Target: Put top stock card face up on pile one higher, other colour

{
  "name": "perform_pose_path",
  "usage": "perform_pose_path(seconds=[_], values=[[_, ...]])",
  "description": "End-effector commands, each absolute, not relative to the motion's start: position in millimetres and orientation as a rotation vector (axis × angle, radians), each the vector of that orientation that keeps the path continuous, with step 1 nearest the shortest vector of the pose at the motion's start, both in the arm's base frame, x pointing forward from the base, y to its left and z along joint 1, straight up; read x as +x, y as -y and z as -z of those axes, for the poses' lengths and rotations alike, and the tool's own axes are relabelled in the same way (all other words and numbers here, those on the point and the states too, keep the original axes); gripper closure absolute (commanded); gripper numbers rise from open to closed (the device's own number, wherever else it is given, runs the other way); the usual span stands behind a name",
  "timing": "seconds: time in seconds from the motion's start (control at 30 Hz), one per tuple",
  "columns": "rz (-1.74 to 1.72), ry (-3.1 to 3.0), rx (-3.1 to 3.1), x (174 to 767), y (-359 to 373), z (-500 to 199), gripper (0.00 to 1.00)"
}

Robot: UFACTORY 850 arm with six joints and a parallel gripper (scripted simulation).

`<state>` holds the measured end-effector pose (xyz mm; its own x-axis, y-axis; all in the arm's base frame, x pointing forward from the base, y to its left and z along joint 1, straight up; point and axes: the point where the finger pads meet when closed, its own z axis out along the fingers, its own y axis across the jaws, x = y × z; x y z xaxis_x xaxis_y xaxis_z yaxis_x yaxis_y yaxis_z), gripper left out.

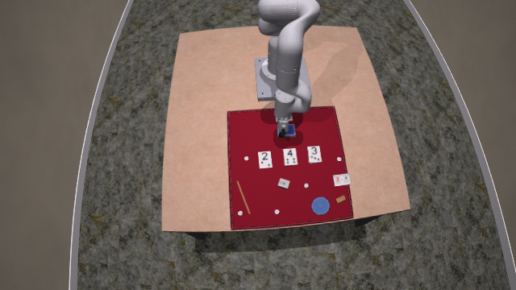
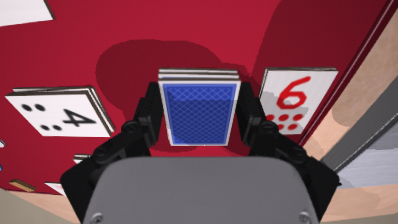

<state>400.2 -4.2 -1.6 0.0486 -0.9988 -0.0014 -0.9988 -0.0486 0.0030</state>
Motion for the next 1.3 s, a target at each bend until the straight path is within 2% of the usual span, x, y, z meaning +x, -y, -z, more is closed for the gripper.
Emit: perform_pose_path(seconds=[0.0, 0.3, 0.33, 0.6, 0.63, 1.27], values=[[0.003, 2.167, 2.275, 400.9, 4.2, 1.2, 0.28], [0.003, 2.167, 2.275, 400.9, 4.2, 1.2, 0.28], [0.003, 2.167, 2.275, 400.9, 4.2, 1.2, 0.33], [0.003, 2.167, 2.275, 400.9, 4.2, 1.2, 0.33], [0.003, 2.167, 2.275, 400.9, 4.2, 1.2, 0.37], [0.003, 2.167, 2.275, 400.9, 4.2, -0.1, 0.37]])
